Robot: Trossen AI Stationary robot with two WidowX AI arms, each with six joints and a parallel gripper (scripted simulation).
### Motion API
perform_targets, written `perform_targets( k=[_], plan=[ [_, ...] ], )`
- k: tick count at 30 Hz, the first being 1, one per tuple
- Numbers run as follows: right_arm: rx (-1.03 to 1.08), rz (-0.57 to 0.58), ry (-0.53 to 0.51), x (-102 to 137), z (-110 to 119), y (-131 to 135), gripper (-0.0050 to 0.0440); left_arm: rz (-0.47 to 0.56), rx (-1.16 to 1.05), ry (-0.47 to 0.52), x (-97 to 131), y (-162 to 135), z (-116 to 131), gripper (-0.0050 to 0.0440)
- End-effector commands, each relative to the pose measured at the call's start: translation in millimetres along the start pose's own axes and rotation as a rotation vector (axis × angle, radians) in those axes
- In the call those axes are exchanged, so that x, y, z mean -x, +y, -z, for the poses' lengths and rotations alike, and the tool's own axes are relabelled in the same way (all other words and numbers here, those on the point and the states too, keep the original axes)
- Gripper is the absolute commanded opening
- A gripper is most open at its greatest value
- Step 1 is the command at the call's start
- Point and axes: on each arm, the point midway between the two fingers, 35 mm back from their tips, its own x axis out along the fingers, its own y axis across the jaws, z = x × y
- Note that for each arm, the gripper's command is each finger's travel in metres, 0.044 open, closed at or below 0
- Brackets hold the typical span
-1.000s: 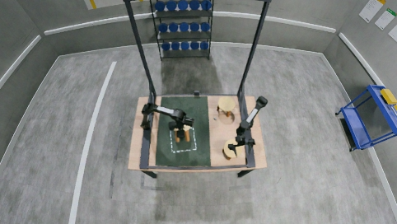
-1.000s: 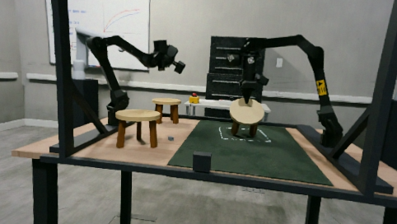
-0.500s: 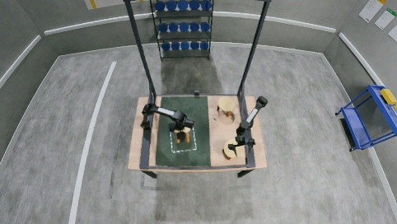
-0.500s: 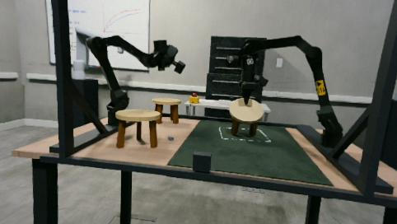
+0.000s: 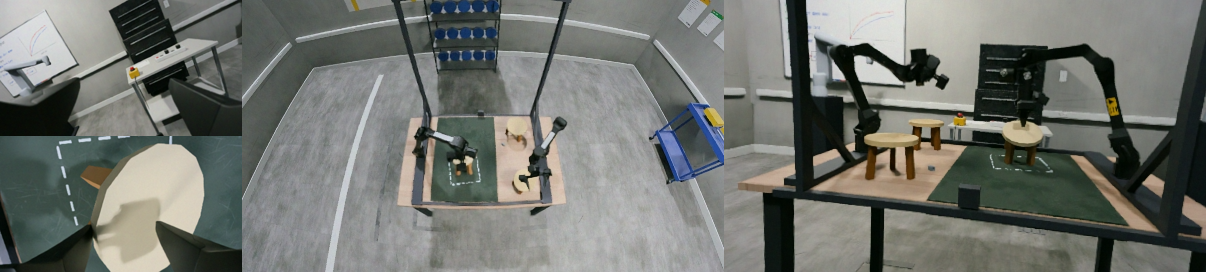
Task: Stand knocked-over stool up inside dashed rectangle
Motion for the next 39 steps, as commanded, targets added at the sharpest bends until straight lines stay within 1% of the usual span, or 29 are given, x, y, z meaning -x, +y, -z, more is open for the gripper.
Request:
perform_targets(
  k=[1, 7, 18, 19, 29, 39],
  plan=[
    [0.011, -0.008, 0.04, 7, 6, 3, 0.0304, -0.01, 0.029, -0.027, 1, 7, -11, 0.04],
    [0.011, -0.002, 0.024, -3, 4, 11, 0.0304, -0.01, 0.029, -0.027, 1, 7, -11, 0.04],
    [0.016, -0.003, 0.027, -2, 4, 9, 0.0304, -0.01, 0.029, -0.027, 1, 7, -11, 0.04],
    [0.016, -0.003, 0.027, -2, 4, 9, 0.0353, -0.01, 0.029, -0.027, 1, 7, -11, 0.04],
    [0.011, -0.007, 0.032, -7, 5, 24, 0.0353, -0.01, 0.029, -0.027, 1, 7, -11, 0.04],
    [0.017, -0.007, 0.034, -6, 6, 23, 0.0353, -0.01, 0.029, -0.027, 1, 7, -11, 0.04]
  ],
)
